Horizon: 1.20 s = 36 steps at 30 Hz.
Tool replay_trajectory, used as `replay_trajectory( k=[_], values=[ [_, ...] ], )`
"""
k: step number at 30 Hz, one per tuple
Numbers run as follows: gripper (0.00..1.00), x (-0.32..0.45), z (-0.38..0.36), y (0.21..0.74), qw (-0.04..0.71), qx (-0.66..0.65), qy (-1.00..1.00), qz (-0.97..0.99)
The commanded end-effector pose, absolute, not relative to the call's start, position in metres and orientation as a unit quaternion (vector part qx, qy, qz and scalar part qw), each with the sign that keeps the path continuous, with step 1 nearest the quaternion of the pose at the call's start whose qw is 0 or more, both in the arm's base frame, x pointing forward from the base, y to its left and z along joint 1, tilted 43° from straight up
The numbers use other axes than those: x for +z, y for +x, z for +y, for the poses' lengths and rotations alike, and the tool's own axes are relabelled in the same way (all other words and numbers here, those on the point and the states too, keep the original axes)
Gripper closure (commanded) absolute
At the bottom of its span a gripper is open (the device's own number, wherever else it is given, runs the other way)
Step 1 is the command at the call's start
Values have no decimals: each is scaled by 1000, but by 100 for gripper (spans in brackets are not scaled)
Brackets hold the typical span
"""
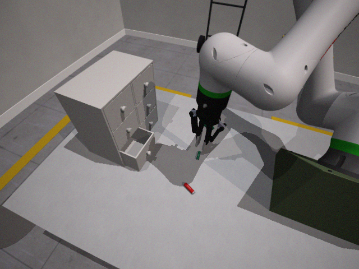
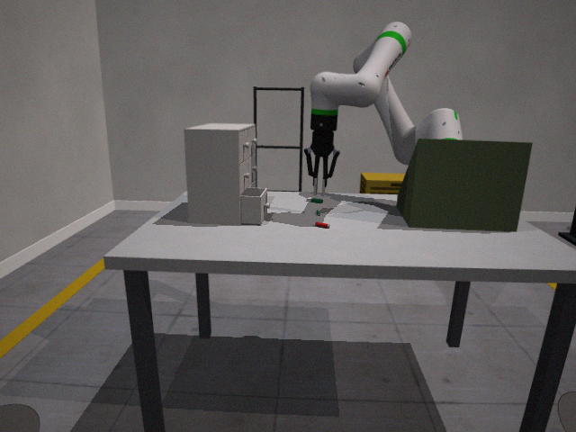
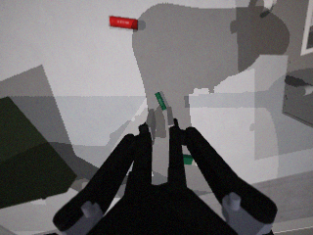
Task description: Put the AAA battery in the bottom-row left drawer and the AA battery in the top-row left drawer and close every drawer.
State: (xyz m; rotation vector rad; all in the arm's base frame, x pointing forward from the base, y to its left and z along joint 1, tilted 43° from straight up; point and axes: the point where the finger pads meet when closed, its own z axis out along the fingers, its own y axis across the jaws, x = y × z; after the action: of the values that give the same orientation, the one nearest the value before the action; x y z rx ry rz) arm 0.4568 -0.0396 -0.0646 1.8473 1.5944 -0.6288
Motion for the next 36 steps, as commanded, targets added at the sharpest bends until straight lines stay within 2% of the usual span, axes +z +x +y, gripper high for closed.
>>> replay_trajectory(
  k=[1, 36],
  values=[
    [85, -66, -43, 458, 250, -273, 617, 695],
    [85, -85, -62, 459, 248, -274, 613, 699]
  ],
)
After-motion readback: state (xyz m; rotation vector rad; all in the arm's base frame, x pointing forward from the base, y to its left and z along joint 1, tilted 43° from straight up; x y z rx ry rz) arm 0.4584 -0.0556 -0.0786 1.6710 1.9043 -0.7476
